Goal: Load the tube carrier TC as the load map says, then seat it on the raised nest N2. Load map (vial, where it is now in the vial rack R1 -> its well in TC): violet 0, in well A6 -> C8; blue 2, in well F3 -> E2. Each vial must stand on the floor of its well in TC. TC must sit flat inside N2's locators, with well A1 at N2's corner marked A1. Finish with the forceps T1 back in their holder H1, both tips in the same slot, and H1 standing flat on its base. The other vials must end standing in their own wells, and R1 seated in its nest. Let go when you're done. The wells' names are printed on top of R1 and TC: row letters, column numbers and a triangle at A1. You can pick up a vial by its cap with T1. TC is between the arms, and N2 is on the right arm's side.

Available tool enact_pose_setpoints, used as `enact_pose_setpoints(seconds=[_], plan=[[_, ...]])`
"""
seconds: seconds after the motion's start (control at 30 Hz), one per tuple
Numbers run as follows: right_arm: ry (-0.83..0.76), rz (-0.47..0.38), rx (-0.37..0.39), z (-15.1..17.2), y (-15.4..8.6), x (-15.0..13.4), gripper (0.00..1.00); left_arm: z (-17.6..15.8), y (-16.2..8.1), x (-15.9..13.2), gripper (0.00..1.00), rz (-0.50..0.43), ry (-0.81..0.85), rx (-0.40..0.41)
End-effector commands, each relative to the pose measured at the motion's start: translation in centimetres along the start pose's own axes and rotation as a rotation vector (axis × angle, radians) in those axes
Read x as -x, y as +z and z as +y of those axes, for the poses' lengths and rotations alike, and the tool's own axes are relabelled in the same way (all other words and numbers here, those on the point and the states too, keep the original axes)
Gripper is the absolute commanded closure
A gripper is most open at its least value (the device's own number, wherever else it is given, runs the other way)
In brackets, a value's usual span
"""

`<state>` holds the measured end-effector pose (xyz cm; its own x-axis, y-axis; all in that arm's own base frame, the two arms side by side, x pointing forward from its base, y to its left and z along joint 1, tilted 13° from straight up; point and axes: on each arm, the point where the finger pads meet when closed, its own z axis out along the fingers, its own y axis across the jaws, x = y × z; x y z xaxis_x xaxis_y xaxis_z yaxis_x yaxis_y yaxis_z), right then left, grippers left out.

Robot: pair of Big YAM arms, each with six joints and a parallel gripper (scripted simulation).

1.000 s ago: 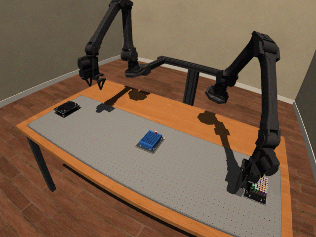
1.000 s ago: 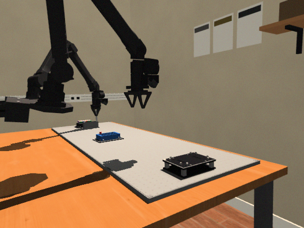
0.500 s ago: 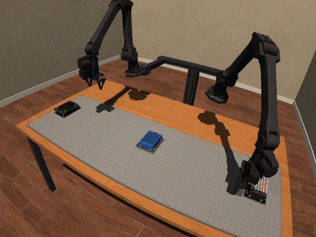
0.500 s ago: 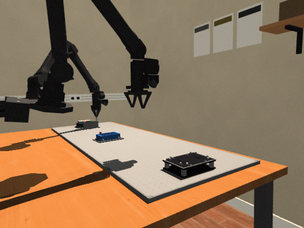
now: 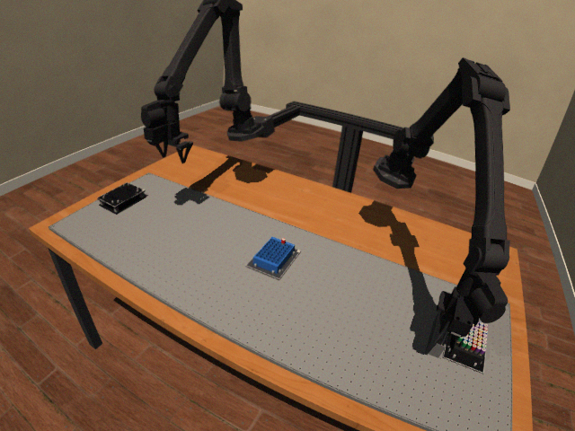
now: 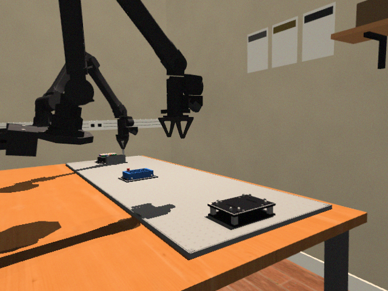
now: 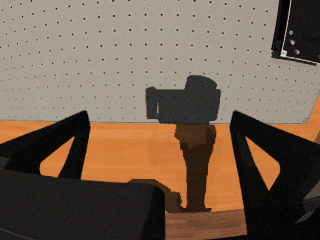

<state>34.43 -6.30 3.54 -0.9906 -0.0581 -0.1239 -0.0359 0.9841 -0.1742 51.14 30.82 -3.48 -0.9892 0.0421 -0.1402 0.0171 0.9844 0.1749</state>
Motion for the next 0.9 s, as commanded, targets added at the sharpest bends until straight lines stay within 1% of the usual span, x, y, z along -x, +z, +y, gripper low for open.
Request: enact_pose_setpoints(seconds=[0.0,0.3,0.67,0.7,0.87], plan=[[0.031,-0.078,-0.015,-1.0,-1.9,3.3,0.0,1.7,-1.0,1.7,0.76,-0.042,-0.003,0.025],[0.031,-0.078,-0.015,-1.0,-1.9,3.3,0.0,1.8,-1.5,1.9,0.76,-0.046,-0.003,0.027],[0.031,-0.078,-0.015,-1.0,-1.9,3.3,0.0,1.9,-1.5,2.0,0.76,-0.047,-0.003,0.028],[0.031,-0.078,-0.015,-1.0,-1.9,3.3,0.0,0.9,-1.0,1.2,0.77,-0.028,-0.002,0.016],[0.031,-0.078,-0.015,-1.0,-1.9,3.3,0.0,0.9,-1.0,1.2,0.82,-0.028,-0.002,0.016]])
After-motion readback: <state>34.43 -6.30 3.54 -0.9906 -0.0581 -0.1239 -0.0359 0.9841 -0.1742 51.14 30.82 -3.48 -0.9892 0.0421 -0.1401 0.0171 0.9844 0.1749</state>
